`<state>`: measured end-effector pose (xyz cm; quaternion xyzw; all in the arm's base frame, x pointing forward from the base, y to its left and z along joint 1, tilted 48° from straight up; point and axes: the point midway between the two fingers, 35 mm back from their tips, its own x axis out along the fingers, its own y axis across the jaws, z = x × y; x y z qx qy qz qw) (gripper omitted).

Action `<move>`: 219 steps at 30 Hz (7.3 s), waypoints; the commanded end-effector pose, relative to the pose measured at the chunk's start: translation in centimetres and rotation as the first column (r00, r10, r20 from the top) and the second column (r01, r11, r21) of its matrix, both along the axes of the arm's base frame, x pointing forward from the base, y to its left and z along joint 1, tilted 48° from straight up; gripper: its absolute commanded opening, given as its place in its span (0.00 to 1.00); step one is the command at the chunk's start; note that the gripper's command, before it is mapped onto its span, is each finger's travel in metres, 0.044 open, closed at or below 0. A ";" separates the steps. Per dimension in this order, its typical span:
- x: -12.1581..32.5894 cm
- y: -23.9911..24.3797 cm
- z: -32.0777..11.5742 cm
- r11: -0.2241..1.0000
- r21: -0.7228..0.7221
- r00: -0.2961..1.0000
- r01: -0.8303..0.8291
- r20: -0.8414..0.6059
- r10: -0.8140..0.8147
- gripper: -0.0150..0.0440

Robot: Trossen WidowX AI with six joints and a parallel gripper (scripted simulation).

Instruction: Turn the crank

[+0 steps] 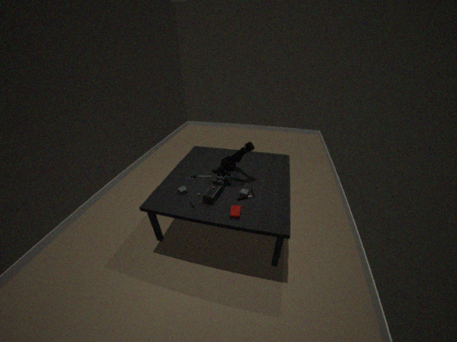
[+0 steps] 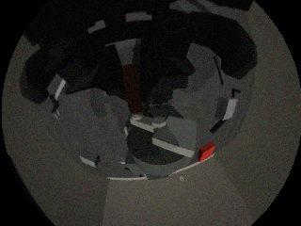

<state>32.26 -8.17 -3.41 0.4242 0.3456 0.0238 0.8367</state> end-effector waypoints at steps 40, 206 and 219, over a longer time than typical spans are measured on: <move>-0.5 -7.0 5.7 1.000 -0.008 1.000 -0.001 -0.008 0.000 1.00; 10.8 -10.8 5.8 0.983 -0.103 0.987 -0.152 0.029 0.155 0.52; 10.8 -10.8 5.8 0.983 -0.103 0.987 -0.152 0.029 0.155 0.96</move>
